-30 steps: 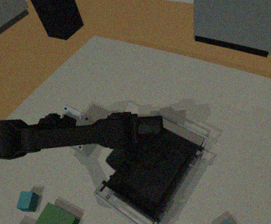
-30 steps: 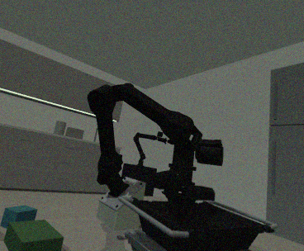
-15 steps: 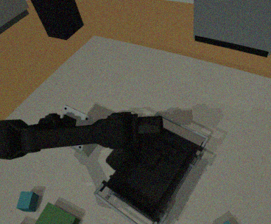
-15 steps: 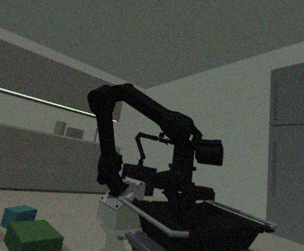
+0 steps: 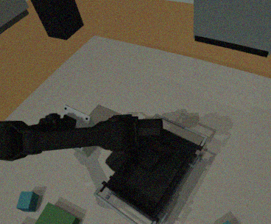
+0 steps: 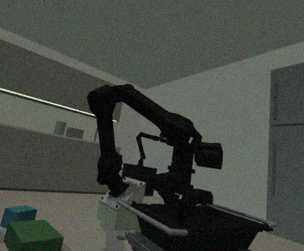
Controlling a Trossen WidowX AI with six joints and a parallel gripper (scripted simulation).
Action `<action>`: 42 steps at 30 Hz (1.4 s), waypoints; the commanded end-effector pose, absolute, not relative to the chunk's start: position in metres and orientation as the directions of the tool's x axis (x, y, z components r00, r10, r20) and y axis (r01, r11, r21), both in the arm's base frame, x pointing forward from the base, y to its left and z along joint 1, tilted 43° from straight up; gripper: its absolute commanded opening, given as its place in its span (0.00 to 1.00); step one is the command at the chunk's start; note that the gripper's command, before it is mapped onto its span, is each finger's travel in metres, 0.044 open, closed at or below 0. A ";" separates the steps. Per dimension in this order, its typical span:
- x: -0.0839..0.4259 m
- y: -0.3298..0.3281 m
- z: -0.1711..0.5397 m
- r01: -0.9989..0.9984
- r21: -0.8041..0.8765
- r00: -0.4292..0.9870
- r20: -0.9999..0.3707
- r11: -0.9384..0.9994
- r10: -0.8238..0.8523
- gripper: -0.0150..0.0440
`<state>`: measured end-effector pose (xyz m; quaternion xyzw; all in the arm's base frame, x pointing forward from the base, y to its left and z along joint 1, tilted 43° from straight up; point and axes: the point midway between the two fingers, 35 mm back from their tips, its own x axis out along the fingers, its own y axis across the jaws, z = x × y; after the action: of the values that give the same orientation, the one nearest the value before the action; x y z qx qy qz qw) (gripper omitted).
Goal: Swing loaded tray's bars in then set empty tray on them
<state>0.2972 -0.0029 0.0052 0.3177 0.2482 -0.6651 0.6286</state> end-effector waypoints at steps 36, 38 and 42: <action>0.303 0.050 0.059 0.995 0.063 -0.010 -0.739 -0.084 -0.673 1.00; 0.302 0.058 0.068 0.995 0.062 -0.011 -0.739 -0.084 -0.674 1.00; 0.299 0.072 0.085 0.995 0.060 -0.012 -0.737 -0.084 -0.675 1.00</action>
<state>0.3015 0.0630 0.0739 0.3149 0.2533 -0.6626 0.6306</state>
